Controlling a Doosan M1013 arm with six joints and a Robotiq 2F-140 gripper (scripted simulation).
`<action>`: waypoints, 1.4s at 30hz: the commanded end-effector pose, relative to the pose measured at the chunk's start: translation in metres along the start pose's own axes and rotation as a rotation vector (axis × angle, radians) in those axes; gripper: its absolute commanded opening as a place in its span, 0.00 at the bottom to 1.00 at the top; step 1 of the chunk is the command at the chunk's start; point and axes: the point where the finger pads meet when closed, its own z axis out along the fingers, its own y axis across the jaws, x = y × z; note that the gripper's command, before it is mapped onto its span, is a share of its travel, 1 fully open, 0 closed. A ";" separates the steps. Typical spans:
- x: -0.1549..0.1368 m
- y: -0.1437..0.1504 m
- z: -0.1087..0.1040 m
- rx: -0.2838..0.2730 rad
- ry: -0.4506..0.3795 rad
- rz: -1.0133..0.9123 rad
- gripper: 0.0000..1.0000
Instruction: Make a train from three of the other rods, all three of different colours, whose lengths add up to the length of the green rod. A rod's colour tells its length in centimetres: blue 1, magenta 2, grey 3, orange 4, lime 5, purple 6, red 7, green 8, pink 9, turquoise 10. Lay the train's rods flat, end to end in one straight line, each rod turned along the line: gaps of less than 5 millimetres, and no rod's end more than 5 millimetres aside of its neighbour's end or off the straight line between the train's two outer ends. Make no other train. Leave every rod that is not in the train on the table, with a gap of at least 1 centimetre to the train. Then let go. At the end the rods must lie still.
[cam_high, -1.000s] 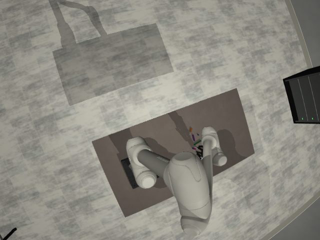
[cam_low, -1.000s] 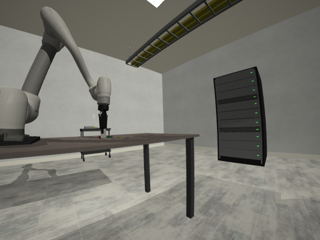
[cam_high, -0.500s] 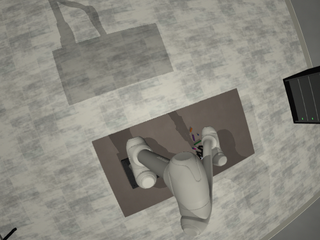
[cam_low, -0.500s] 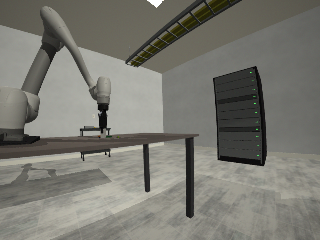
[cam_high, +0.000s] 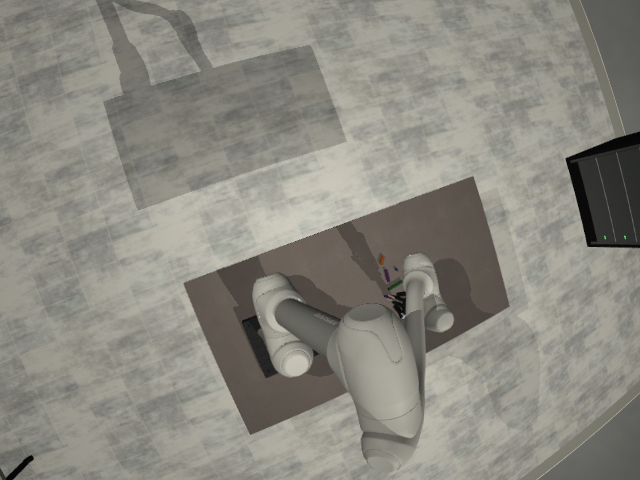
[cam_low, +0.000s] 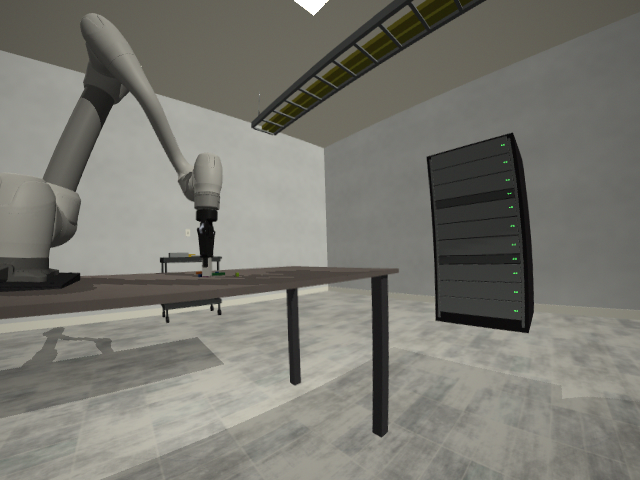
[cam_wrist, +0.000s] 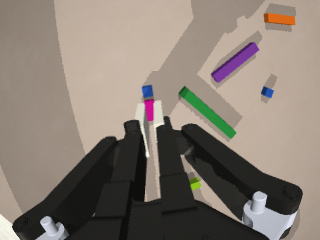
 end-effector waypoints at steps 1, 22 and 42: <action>-0.001 -0.003 0.002 0.002 0.001 0.001 0.03; -0.001 -0.003 0.002 0.002 0.001 0.001 0.03; -0.001 -0.003 -0.086 0.002 0.001 0.001 0.03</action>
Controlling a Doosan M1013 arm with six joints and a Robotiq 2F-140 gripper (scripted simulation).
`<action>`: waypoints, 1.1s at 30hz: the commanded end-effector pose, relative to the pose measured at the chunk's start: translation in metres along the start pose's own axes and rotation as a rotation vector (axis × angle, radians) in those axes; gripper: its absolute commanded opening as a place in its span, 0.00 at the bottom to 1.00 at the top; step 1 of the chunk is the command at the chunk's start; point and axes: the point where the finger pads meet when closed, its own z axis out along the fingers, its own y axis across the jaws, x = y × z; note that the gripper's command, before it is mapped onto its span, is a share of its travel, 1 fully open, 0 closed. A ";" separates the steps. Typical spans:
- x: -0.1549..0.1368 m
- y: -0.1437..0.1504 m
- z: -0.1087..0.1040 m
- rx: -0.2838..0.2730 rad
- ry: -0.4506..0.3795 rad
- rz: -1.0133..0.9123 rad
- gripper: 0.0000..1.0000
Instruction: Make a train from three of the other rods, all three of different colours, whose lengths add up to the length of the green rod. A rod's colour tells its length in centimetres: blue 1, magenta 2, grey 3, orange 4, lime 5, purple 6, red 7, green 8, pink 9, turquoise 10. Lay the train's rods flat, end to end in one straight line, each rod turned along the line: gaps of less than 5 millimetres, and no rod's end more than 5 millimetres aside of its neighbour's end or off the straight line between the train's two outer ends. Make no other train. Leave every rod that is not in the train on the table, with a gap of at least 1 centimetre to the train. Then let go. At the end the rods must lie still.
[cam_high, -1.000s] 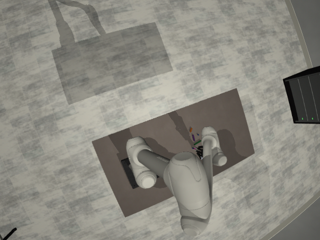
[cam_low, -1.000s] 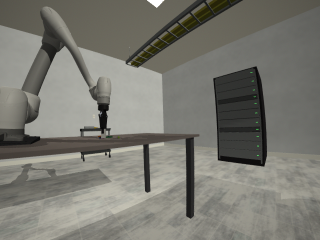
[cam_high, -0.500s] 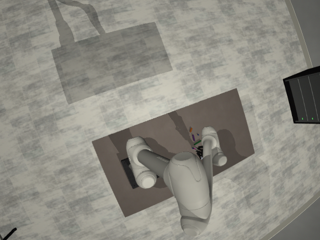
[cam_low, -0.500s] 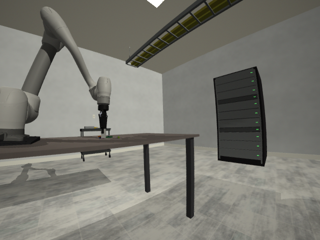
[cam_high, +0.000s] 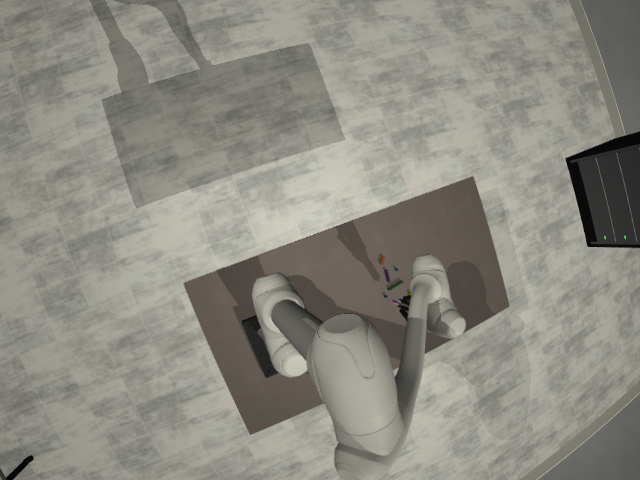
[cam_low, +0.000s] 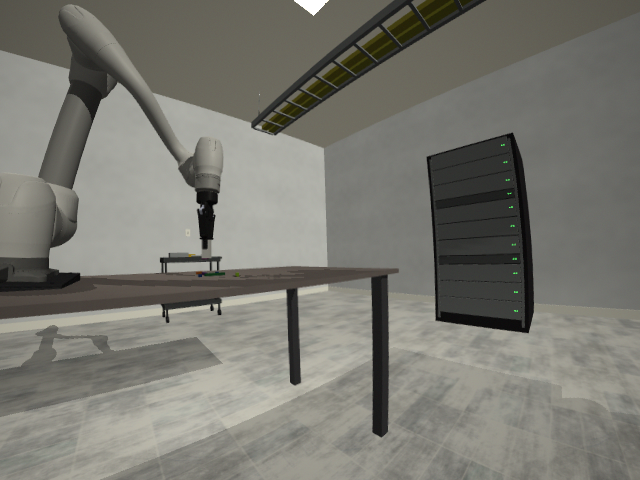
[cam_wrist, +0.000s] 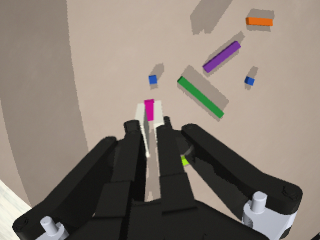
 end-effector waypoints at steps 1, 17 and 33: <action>0.001 0.003 -0.027 -0.005 0.001 -0.002 0.03; 0.001 0.002 -0.035 -0.005 0.001 -0.002 0.03; 0.001 0.002 -0.035 -0.005 0.001 -0.002 0.03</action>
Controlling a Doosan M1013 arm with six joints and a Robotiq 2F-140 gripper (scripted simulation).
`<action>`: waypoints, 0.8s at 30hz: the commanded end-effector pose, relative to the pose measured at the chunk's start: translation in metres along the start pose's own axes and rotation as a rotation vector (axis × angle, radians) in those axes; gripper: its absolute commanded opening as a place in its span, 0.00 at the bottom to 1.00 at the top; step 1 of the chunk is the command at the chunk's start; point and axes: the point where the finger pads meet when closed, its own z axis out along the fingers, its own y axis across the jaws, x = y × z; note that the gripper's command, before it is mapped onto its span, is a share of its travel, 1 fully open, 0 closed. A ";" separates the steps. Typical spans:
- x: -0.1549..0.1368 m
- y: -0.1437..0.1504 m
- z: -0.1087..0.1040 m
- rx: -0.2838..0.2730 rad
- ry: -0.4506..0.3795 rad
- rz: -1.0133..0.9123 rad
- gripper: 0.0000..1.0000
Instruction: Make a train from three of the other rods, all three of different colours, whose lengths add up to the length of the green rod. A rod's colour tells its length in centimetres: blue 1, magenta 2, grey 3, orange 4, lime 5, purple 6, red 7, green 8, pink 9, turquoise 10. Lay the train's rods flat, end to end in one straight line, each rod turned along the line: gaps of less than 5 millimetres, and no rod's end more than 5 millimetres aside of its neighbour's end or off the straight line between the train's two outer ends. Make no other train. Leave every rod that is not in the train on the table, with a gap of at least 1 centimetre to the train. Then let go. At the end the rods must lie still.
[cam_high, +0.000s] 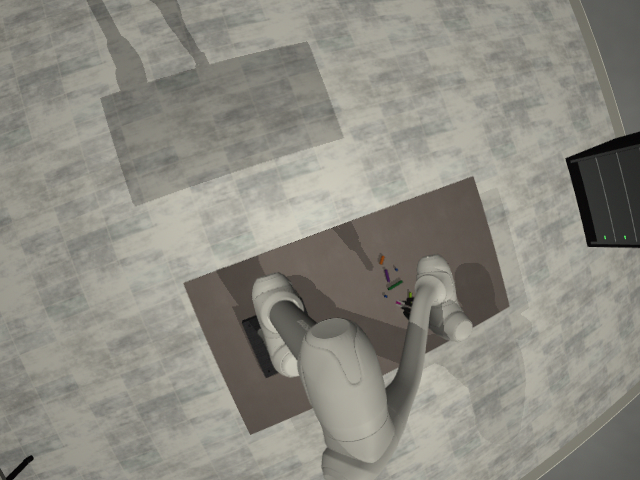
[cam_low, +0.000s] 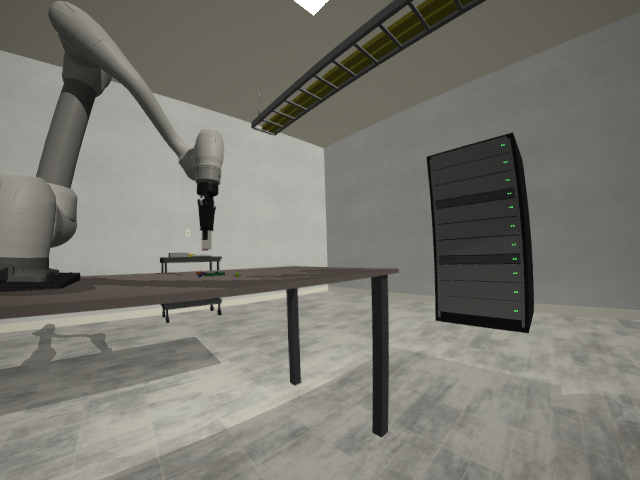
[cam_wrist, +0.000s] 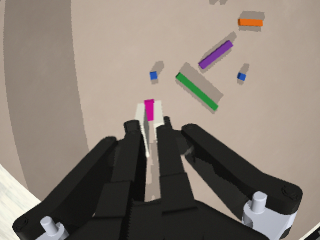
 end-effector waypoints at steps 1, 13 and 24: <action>0.002 0.004 -0.003 -0.006 0.001 -0.004 0.03; 0.002 0.004 -0.003 -0.006 0.001 -0.004 0.03; 0.005 0.002 -0.003 -0.006 0.001 0.066 0.03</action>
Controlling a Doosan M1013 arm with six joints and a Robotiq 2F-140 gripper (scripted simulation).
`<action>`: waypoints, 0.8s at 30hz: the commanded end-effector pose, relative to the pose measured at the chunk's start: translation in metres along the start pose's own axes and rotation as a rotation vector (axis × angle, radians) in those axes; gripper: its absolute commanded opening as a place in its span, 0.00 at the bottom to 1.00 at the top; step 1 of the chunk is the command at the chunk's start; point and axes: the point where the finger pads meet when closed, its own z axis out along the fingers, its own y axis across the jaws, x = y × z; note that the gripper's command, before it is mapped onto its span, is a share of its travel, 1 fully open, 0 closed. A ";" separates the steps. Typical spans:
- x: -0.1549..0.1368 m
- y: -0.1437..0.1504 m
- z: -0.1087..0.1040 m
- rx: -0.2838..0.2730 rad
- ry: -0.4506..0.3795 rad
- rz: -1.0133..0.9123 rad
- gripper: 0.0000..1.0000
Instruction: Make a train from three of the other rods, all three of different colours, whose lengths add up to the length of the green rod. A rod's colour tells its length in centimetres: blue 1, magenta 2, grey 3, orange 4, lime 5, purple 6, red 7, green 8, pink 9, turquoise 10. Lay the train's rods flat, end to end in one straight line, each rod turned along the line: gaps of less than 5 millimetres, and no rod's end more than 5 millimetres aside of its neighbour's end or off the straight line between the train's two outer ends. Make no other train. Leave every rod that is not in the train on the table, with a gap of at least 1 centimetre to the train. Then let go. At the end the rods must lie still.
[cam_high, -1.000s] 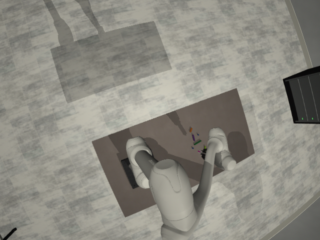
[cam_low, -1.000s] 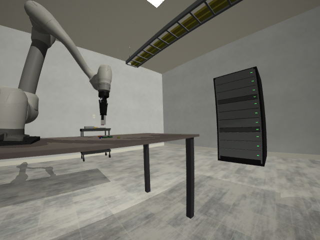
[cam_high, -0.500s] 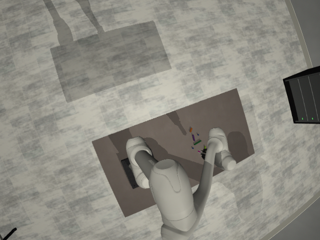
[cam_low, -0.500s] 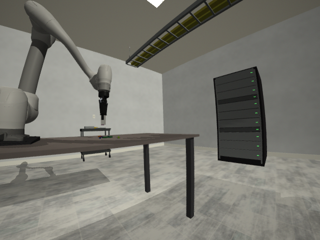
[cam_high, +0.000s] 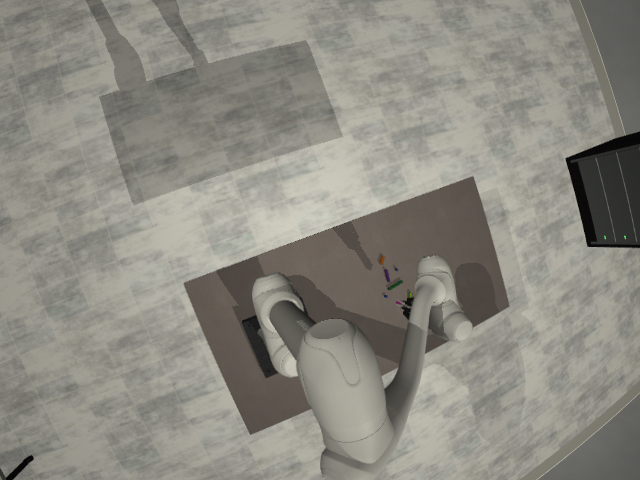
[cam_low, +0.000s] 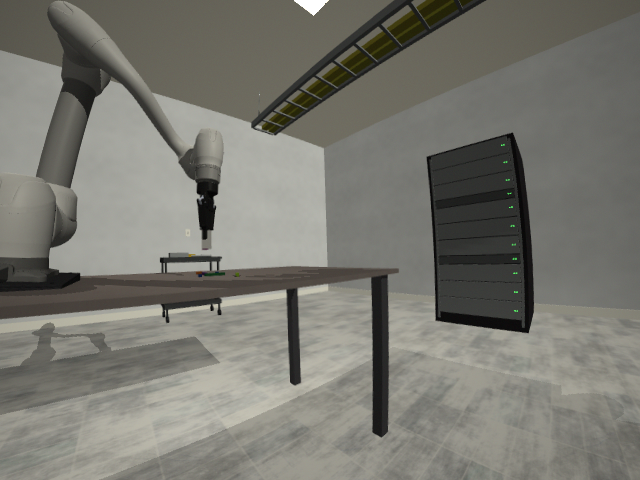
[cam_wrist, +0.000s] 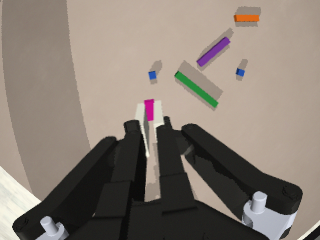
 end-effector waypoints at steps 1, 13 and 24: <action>0.004 0.002 -0.001 -0.004 0.003 0.022 0.03; 0.004 0.002 -0.001 -0.004 0.003 0.023 0.03; 0.005 0.002 0.015 -0.004 0.003 0.023 0.03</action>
